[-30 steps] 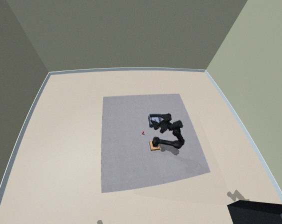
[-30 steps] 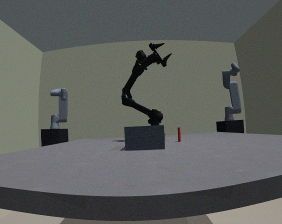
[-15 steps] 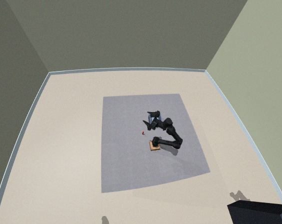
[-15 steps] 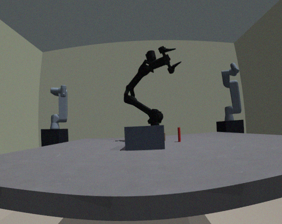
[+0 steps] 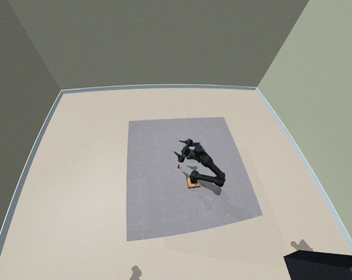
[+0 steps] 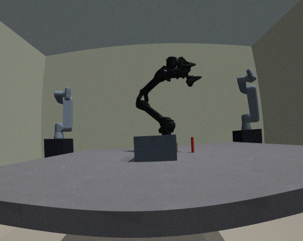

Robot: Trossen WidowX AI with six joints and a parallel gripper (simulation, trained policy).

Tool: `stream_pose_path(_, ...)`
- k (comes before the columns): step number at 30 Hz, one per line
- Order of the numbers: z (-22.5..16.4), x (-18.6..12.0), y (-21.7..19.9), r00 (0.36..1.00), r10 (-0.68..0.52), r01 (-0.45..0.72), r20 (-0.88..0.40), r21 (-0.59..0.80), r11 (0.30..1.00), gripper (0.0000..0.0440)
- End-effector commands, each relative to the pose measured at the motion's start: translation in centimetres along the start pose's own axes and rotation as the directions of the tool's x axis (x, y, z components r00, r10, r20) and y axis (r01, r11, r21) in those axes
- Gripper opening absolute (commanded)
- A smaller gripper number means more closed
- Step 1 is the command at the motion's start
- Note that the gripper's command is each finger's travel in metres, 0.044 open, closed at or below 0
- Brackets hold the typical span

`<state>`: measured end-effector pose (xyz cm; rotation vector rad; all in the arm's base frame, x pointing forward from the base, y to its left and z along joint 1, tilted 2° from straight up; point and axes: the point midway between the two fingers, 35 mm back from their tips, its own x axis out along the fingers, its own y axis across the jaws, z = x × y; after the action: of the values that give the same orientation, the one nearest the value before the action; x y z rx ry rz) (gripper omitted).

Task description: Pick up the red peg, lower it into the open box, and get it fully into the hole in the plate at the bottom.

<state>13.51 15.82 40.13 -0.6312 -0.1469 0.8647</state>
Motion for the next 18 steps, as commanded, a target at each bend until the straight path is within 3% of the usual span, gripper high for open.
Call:
stream_pose_path(1,-2.2,1.3,0.7,0.995,0.016,-0.007,-0.094,0.099,0.995,0.0440)
stream_pose_path(9,-6.4,3.0,2.1,0.962,0.055,0.029,-0.266,0.303,0.952,0.0440)
stream_pose_path(18,-10.9,4.1,3.8,0.890,0.110,0.141,-0.442,0.497,0.856,0.0440)
